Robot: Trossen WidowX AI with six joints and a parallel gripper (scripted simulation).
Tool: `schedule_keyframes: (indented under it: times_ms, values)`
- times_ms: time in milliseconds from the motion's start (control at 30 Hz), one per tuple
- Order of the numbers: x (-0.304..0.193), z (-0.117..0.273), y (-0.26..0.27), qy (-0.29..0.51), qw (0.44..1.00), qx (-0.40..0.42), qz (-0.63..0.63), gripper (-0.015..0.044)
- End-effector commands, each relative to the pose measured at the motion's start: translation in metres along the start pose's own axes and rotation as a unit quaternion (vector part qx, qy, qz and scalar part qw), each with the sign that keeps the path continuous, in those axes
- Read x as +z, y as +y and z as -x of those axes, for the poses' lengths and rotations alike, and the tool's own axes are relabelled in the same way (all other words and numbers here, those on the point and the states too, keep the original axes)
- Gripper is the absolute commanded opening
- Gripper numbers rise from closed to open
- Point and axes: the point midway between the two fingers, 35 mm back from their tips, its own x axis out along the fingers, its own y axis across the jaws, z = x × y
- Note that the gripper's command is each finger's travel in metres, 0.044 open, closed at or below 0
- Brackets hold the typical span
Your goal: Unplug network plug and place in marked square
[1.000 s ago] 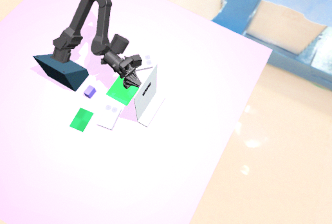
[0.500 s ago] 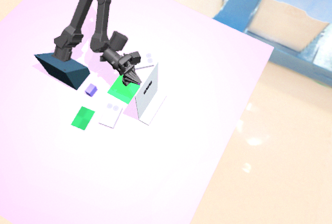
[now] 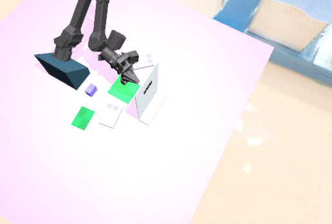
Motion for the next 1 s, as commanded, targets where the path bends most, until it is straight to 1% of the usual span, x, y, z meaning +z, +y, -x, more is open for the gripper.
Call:
schedule_keyframes:
  times_ms: [0,967]
  values:
    - [-0.001,0.004,0.001,-0.001,1.000,0.002,0.001,0.0000]
    - [-0.007,0.021,0.001,-0.001,1.000,0.002,0.001,0.0000]
